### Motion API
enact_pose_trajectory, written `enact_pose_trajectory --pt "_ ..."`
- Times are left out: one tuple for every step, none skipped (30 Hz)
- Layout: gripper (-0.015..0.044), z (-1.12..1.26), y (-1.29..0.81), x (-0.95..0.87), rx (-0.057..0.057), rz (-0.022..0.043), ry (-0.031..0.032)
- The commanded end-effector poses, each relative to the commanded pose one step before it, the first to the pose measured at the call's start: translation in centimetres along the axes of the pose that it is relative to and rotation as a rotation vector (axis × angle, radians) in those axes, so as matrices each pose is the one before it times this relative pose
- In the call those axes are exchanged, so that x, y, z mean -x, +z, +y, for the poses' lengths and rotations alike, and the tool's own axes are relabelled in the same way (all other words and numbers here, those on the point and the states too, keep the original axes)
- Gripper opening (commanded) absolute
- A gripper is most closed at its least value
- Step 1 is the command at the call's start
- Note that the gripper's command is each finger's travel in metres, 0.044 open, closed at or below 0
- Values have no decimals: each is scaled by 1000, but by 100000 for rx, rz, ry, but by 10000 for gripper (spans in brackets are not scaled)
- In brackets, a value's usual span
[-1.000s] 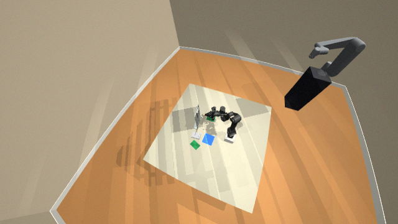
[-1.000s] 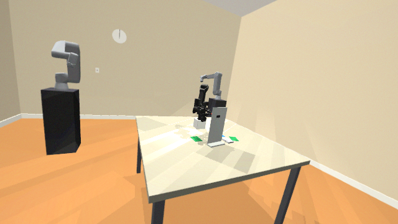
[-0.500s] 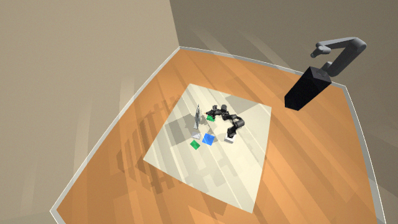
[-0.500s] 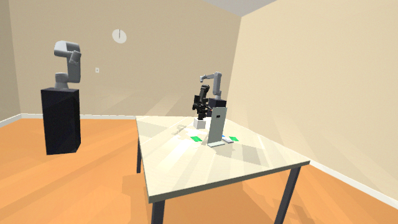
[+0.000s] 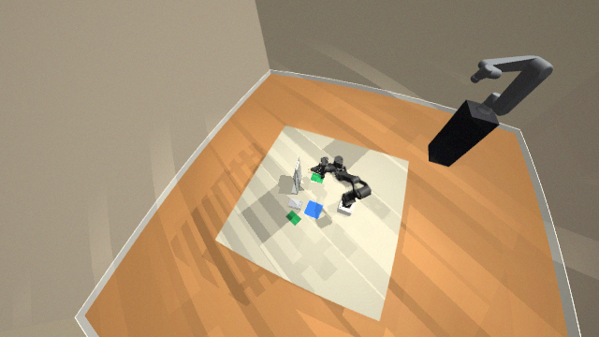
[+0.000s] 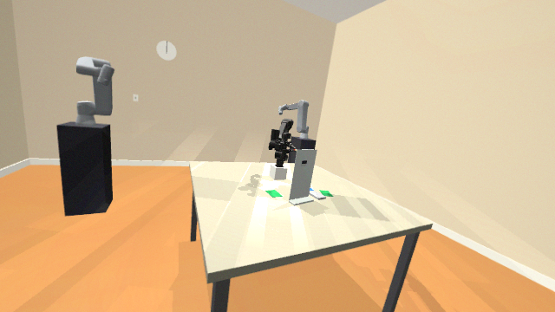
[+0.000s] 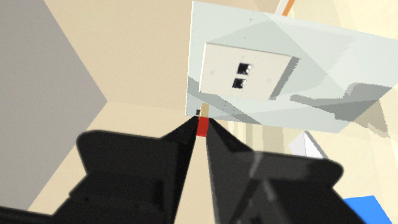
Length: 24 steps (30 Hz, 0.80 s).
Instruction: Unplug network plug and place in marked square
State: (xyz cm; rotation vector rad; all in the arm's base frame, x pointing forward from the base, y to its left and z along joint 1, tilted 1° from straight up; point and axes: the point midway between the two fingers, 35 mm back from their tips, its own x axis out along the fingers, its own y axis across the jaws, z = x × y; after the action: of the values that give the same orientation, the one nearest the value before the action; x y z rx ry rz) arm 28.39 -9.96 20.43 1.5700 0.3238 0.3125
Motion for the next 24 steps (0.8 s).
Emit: enact_pose_trajectory --pt "0 -175 -500 -734 -2071 100 -834" --pt "0 -145 -130 -231 -871 -22 -404" --pt "0 -149 -132 -229 -862 -23 -426" --pt "0 -153 -135 -227 -852 -24 -448" --pt "0 -156 -137 -224 -841 -25 -470" --pt "0 -160 -139 -222 -830 -26 -492" --pt "0 -164 -141 -220 -819 -27 -513" --pt "0 -167 -143 -218 -807 -28 -535" --pt "0 -171 -146 -215 -795 -30 -556" --pt "0 -175 -148 -213 -782 -31 -576" --pt "0 -178 -150 -211 -769 -33 -597" --pt "0 -182 -151 -208 -756 -34 -617" --pt "0 -185 -153 -206 -742 -36 -638" --pt "0 -189 -155 -203 -728 -38 -657" --pt "0 -192 -157 -201 -714 -40 -677" --pt "0 -172 -137 -180 -669 -142 -627" --pt "0 -175 -138 -178 -656 -145 -643" --pt "0 -178 -140 -175 -643 -147 -659" --pt "0 -180 -141 -173 -629 -149 -675" --pt "0 -183 -142 -170 -614 -152 -690" --pt "0 -186 -144 -168 -600 -154 -706" --pt "0 -189 -145 -165 -585 -157 -721" --pt "0 -192 -146 -163 -570 -160 -735" --pt "0 -194 -147 -160 -555 -162 -750"
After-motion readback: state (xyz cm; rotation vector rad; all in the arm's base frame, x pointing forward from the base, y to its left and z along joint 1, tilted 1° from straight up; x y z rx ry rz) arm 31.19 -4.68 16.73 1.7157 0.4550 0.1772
